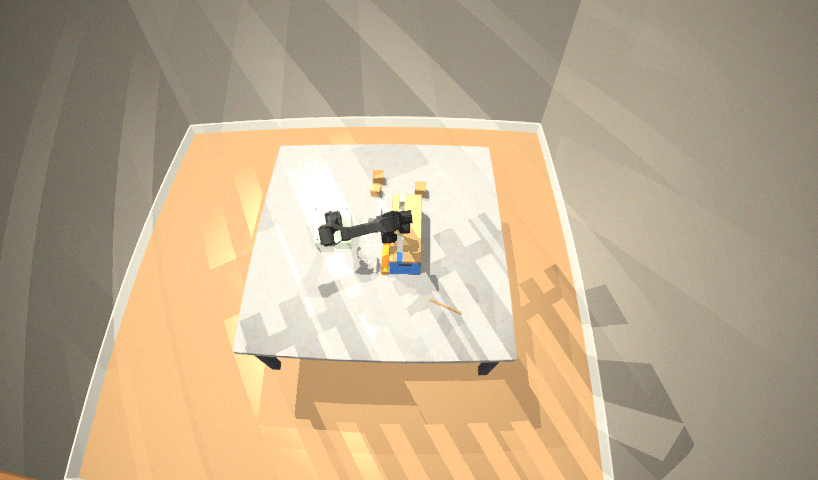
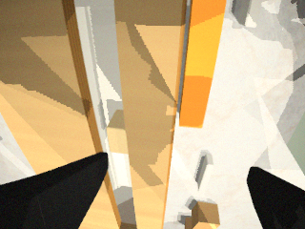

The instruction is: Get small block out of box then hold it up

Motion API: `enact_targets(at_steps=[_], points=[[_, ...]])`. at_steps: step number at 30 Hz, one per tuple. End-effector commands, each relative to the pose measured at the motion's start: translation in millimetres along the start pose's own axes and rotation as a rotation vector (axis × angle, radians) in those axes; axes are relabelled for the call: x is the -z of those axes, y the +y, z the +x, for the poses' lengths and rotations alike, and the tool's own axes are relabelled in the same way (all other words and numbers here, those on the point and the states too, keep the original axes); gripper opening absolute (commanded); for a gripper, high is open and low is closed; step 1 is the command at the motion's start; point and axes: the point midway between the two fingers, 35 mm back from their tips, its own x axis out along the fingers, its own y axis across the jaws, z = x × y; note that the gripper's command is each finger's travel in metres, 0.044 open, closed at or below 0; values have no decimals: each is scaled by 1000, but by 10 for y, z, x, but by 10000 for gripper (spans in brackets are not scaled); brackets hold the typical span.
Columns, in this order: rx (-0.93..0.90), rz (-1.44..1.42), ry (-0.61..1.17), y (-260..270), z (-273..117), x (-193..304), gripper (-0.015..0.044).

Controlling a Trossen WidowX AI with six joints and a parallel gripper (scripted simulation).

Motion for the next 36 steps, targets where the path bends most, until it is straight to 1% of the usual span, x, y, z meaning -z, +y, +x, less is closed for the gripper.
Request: enact_targets(at_steps=[1,36], points=[[3,-1,4,3,66,-14,400],[2,-1,1,7,604,-222,400]])
